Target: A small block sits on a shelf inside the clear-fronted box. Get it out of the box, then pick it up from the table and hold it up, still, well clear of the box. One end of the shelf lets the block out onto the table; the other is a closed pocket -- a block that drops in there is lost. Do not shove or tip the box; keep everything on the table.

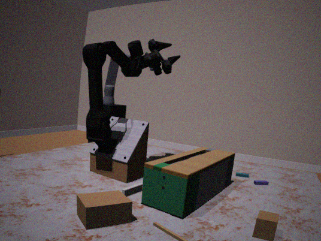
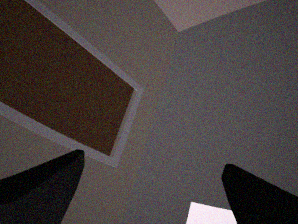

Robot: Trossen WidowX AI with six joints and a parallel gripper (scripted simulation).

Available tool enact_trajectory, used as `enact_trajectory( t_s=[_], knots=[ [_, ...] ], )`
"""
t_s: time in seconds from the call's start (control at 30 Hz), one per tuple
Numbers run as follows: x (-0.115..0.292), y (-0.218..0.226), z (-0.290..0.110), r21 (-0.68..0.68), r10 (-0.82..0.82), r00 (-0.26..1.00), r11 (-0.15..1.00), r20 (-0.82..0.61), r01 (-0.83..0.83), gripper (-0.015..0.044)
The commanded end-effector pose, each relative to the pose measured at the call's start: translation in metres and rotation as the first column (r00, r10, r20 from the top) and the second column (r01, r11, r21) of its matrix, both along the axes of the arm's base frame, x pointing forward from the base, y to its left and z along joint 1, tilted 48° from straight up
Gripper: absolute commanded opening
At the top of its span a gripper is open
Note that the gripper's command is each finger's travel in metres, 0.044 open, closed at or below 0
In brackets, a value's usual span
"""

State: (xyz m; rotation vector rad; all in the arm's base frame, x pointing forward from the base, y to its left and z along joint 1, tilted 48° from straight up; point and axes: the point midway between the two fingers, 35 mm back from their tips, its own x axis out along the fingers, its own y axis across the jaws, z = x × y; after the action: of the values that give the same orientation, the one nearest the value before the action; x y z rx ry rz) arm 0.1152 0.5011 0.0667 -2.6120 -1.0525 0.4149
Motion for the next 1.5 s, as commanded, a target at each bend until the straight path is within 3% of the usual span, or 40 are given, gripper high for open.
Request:
enact_trajectory(
  t_s=[0.0,0.17,0.37,0.53,0.73,0.93,1.1,1.33,1.47],
  knots=[
    [0.001,0.000,-0.001,0.005,-0.005,1.000,1.000,-0.012,0.005,0.0400],
    [0.034,-0.007,-0.032,0.110,-0.136,0.939,0.978,-0.316,0.179,0.0400],
    [0.078,-0.030,-0.072,0.176,-0.283,0.688,0.839,-0.668,0.516,0.0400],
    [0.110,-0.058,-0.101,0.146,-0.317,0.395,0.591,-0.862,0.793,0.0400],
    [0.141,-0.101,-0.127,0.043,-0.223,0.078,0.161,-0.972,0.986,0.0400],
    [0.158,-0.138,-0.141,-0.046,-0.090,-0.065,-0.197,-0.994,0.979,0.0400],
    [0.169,-0.170,-0.149,-0.106,0.029,-0.105,-0.475,-0.994,0.874,0.0400],
    [0.179,-0.218,-0.154,-0.152,0.151,-0.053,-0.792,-0.987,0.591,0.0400],
    [0.182,-0.242,-0.153,-0.163,0.190,0.033,-0.908,-0.981,0.386,0.0400]
  ],
)
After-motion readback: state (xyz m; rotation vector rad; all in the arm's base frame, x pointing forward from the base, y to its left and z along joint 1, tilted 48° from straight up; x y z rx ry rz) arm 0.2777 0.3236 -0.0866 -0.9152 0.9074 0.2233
